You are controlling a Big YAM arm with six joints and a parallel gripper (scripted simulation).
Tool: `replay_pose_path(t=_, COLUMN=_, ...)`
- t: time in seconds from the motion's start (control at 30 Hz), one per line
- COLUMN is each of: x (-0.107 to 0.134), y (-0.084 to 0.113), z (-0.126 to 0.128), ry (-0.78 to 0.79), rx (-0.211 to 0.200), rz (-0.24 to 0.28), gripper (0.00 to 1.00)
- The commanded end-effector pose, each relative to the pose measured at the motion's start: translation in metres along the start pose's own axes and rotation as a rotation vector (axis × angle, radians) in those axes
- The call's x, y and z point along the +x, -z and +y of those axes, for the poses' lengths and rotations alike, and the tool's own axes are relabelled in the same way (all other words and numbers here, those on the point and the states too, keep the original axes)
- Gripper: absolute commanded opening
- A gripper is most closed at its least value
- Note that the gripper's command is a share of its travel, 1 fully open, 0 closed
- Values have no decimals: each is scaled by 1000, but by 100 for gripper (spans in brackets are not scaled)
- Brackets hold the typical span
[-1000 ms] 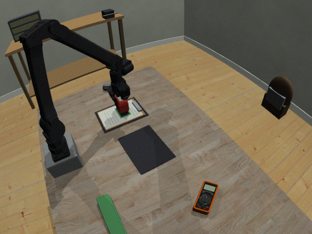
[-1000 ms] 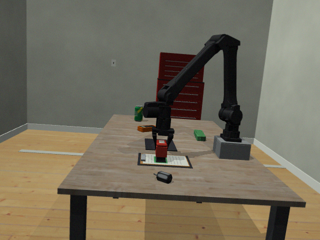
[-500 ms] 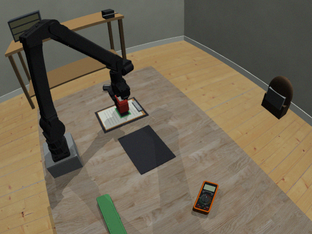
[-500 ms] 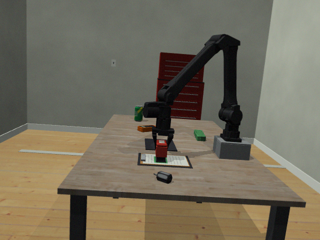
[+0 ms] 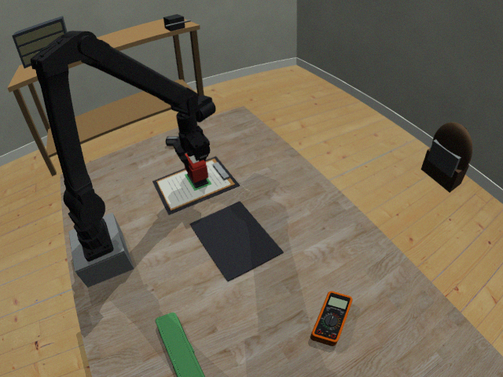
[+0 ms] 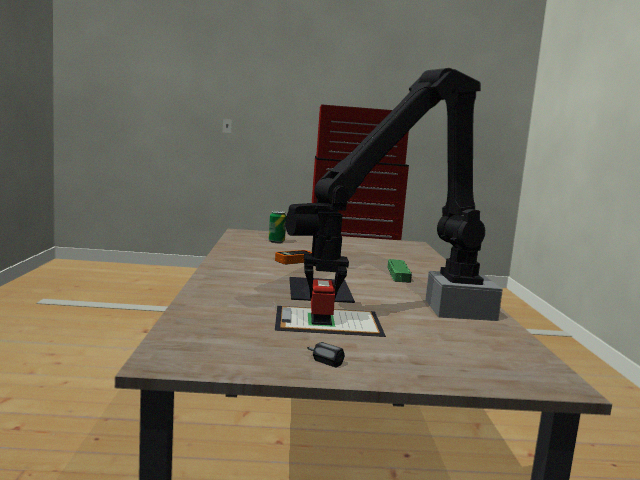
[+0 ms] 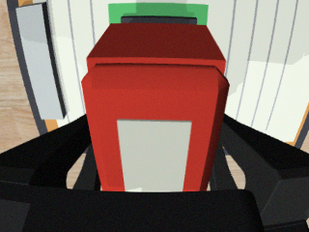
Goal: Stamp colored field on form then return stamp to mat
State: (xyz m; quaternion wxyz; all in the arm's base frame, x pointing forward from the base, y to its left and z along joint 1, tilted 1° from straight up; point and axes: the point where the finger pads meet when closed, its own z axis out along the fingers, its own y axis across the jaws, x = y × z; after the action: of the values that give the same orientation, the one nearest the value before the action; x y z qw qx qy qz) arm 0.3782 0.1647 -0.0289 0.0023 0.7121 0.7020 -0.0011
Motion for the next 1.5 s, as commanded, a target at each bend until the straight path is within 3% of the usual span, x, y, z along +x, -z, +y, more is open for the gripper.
replay_pose_path(t=0.0, x=-5, y=-22, z=0, ry=3, rx=16, rz=-9, gripper=33)
replay_pose_path(t=0.37, x=-5, y=-22, z=0, ry=3, rx=16, rz=-9, gripper=33)
replay_pose_path(t=0.6, x=-6, y=-36, z=0, ry=2, rx=16, rz=-10, gripper=33)
replay_pose_path(t=1.47, x=-3, y=-34, z=6, ry=2, rx=5, rz=-5, gripper=33)
